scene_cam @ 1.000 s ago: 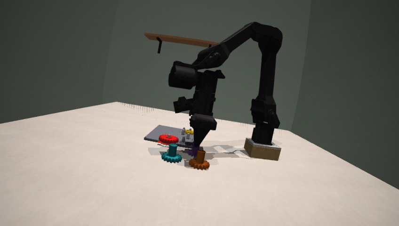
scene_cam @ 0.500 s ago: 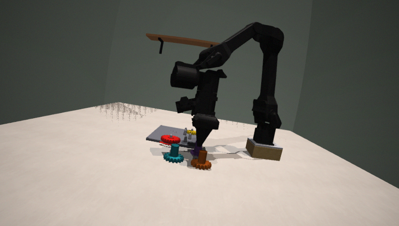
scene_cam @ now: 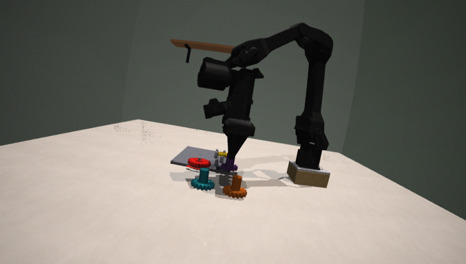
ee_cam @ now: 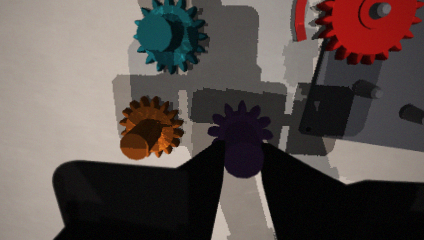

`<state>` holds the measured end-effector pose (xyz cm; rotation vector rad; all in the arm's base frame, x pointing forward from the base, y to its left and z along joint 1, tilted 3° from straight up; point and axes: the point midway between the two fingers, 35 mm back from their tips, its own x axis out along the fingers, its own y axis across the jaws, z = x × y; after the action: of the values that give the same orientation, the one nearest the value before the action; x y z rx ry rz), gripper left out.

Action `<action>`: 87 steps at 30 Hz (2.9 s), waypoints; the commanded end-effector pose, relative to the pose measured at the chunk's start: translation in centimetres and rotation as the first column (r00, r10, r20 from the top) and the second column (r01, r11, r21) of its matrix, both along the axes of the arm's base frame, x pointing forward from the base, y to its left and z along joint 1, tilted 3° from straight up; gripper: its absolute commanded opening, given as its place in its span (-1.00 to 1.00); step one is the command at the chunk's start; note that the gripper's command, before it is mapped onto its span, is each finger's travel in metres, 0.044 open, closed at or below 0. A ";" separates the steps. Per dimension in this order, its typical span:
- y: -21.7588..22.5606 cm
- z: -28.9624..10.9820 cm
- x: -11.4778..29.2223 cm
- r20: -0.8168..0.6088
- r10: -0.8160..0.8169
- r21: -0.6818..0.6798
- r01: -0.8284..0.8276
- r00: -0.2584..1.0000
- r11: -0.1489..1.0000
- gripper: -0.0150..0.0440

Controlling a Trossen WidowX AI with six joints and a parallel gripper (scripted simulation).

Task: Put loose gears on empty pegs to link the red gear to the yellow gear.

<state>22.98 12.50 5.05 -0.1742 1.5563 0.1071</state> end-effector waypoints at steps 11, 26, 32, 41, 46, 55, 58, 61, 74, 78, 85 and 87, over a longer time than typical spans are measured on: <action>0.4 3.3 0.5 0.012 -0.004 0.002 0.004 1.000 1.000 -0.49; 0.5 6.7 0.4 0.014 -0.006 0.003 0.006 1.000 1.000 -0.49; 0.5 8.1 0.2 0.013 -0.005 0.002 0.005 1.000 1.000 -0.49; 0.4 10.1 -0.2 0.011 -0.004 0.002 0.004 1.000 1.000 -0.49; 0.3 11.1 -0.4 0.011 -0.004 0.002 0.004 1.000 1.000 -0.49; -0.6 10.0 0.5 0.012 -0.004 0.001 0.004 1.000 1.000 -0.49; -1.1 9.5 0.9 0.012 -0.004 0.001 0.004 1.000 1.000 -0.49; -1.6 9.0 1.3 0.012 -0.004 0.001 0.004 1.000 1.000 -0.49; -3.8 6.8 2.8 0.014 -0.004 -0.001 0.004 1.000 1.000 -0.49; -4.5 6.1 3.1 0.014 -0.004 -0.002 0.004 1.000 1.000 -0.49; -5.8 4.9 3.7 0.014 -0.004 -0.003 0.004 1.000 1.000 -0.49; -6.2 4.6 3.8 0.015 -0.004 -0.004 0.004 1.000 1.000 -0.49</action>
<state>26.74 6.91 10.30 -0.1653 1.5357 0.1031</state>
